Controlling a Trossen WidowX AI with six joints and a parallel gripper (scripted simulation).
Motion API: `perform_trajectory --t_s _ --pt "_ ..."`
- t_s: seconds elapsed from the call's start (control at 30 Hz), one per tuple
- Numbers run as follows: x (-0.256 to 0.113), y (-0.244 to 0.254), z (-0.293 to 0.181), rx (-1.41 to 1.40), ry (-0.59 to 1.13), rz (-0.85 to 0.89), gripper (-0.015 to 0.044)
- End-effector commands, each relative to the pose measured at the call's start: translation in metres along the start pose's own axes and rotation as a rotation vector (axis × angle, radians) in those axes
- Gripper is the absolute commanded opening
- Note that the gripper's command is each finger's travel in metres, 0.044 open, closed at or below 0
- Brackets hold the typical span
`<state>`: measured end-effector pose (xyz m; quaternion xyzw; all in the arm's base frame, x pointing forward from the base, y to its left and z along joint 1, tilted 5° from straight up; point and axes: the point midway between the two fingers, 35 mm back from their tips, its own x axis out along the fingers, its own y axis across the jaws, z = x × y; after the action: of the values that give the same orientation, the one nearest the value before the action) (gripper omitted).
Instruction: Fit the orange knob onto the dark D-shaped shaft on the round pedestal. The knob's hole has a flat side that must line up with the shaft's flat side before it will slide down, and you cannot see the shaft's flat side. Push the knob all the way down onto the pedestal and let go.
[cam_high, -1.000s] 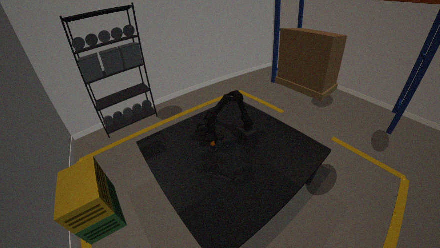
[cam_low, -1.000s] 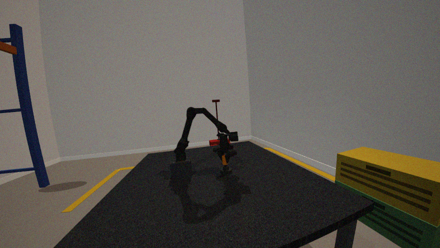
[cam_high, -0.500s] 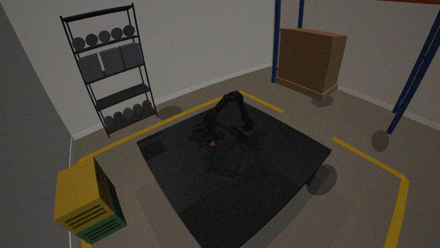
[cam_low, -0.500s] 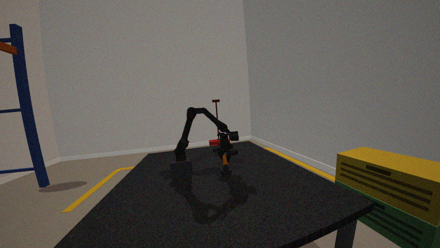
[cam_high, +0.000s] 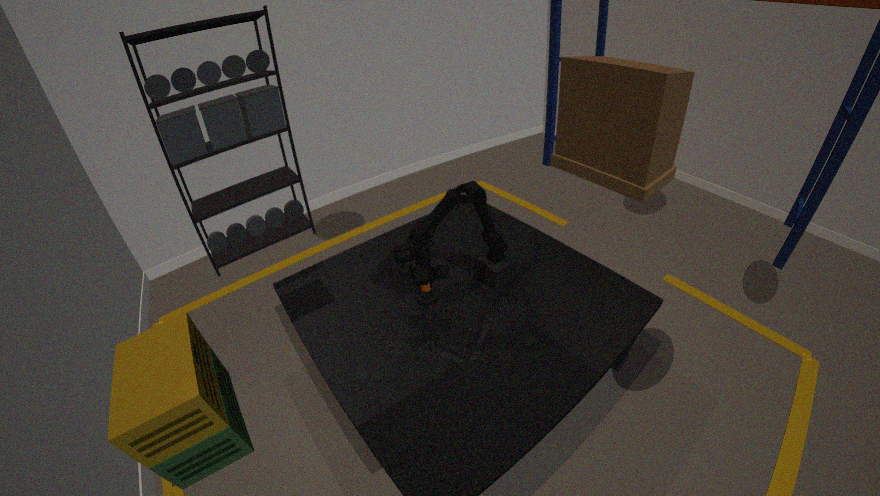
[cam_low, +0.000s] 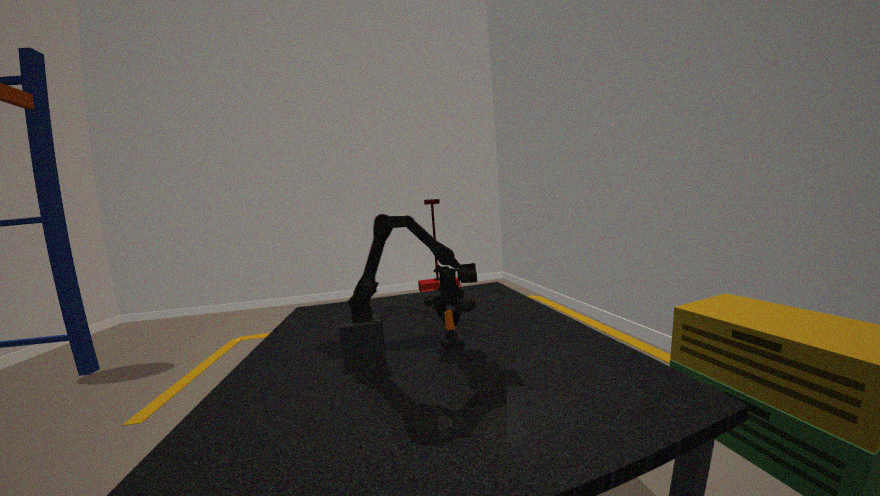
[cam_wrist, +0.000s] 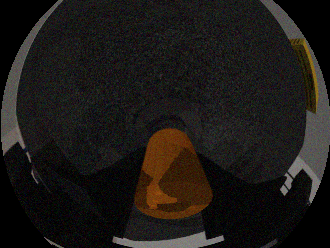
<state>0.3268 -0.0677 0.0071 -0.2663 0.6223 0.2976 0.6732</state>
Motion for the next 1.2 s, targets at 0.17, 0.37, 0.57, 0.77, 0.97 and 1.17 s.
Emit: perform_trajectory --t_s 0.17,0.37,0.57,0.77,0.97,1.17 --pt "0.0008 -0.0013 0.0008 -0.007 -0.003 -0.003 0.0000" --pt "-0.0004 -0.0017 0.0011 -0.007 -0.003 -0.003 0.0000" --pt "-0.0043 -0.0023 0.0017 -0.016 -0.003 -0.003 0.0000" --pt "-0.0042 -0.0024 0.0018 -0.188 -0.003 -0.004 0.0000" --pt "-0.0016 -0.0009 0.0007 -0.217 -0.003 -0.004 0.0000" --pt "0.0001 -0.0013 0.0009 -0.217 -0.003 -0.004 0.0000"
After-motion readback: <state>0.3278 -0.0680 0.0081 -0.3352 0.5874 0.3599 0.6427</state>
